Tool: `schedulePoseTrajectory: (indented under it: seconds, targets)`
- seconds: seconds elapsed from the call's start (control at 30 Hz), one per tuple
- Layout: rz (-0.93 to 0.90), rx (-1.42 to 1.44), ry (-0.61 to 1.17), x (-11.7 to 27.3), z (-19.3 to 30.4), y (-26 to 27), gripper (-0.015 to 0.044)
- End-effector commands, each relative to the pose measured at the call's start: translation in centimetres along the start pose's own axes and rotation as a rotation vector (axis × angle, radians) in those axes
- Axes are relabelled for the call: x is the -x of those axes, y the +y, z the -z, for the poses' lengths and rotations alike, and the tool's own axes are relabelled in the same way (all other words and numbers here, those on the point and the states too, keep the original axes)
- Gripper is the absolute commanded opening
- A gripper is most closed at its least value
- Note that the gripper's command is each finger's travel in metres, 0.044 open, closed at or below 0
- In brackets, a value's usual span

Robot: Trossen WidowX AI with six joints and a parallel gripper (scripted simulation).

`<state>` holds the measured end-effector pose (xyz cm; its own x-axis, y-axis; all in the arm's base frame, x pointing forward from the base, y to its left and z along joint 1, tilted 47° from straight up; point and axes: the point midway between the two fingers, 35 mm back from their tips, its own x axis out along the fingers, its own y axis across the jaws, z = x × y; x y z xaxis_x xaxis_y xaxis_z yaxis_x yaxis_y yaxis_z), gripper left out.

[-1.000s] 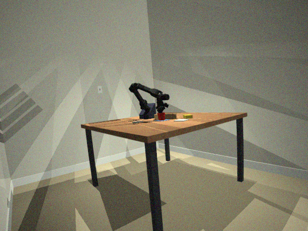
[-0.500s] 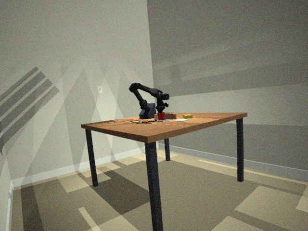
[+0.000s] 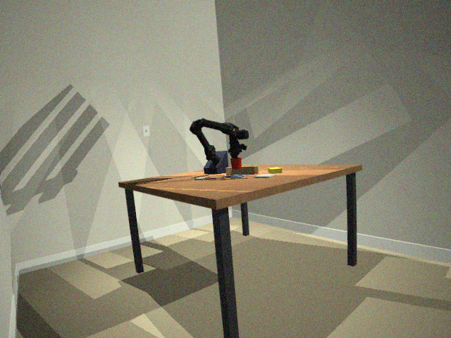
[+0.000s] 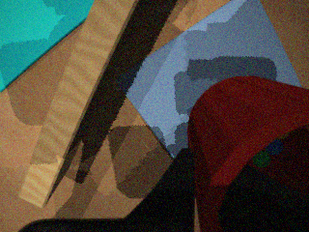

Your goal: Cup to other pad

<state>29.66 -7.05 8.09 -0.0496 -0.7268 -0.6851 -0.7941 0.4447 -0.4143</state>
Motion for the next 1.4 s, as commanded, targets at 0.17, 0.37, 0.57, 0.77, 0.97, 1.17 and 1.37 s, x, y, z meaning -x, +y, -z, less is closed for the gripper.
schedulePoseTrajectory:
  seconds: [0.17,0.37,0.57,0.77,0.97,1.17,1.37]
  targets:
    - [-0.002,-0.003,0.002,2.6,-0.1,0.0,0.0]
    - [0.004,0.002,0.001,2.9,-0.1,-0.1,0.0]
    - [0.004,0.002,0.001,2.9,-0.1,-0.1,0.0]
    - [0.004,0.002,0.001,2.9,-0.1,-0.1,0.0]
    - [0.003,0.001,0.001,2.9,-0.5,0.5,0.0]
    - [-0.001,0.0,0.0,3.0,-1.5,1.9,0.0]
    - [-0.003,-0.001,0.0,3.2,-2.5,3.4,0.0]
